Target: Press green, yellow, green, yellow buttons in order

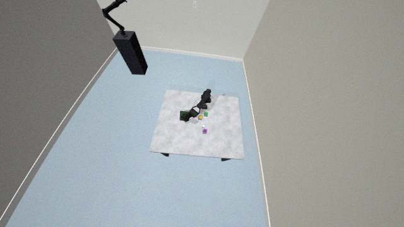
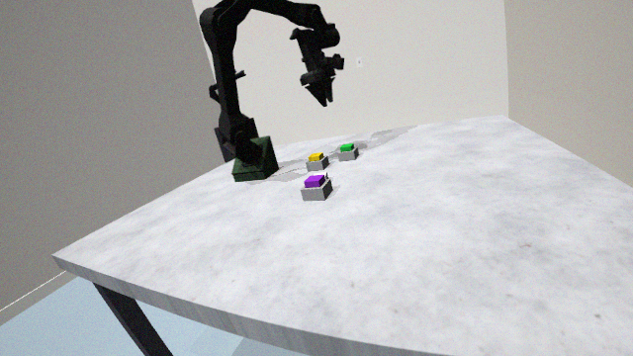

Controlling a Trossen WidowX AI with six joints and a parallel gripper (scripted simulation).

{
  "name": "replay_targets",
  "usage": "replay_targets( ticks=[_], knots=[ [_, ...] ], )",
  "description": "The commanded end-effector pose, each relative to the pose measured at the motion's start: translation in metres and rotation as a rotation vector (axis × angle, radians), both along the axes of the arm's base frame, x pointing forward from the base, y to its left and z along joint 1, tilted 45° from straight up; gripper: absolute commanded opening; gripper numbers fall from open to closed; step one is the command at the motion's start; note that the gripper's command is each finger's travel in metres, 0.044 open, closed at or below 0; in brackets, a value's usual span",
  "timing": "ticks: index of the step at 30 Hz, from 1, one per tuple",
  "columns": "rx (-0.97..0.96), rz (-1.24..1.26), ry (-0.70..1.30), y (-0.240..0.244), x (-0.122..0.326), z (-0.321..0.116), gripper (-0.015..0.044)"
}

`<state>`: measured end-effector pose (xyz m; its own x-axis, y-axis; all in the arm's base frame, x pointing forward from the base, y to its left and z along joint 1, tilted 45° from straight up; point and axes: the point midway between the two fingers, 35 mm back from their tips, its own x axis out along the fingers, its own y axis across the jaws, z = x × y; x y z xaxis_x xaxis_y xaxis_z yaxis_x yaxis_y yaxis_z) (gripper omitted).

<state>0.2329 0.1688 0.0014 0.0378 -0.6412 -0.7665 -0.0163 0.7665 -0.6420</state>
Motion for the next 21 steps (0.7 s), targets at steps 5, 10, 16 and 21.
replay_targets(
  ticks=[5, 10, 16, 21],
  knots=[
    [-0.065, -0.137, -0.006, -0.064, 0.045, 0.012, 0.0400],
    [-0.065, -0.136, -0.006, -0.080, 0.045, -0.005, 0.0321],
    [-0.067, -0.137, -0.007, -0.107, 0.042, -0.032, 0.0164],
    [-0.067, -0.137, -0.007, -0.107, 0.042, -0.032, 0.0032]
  ],
)
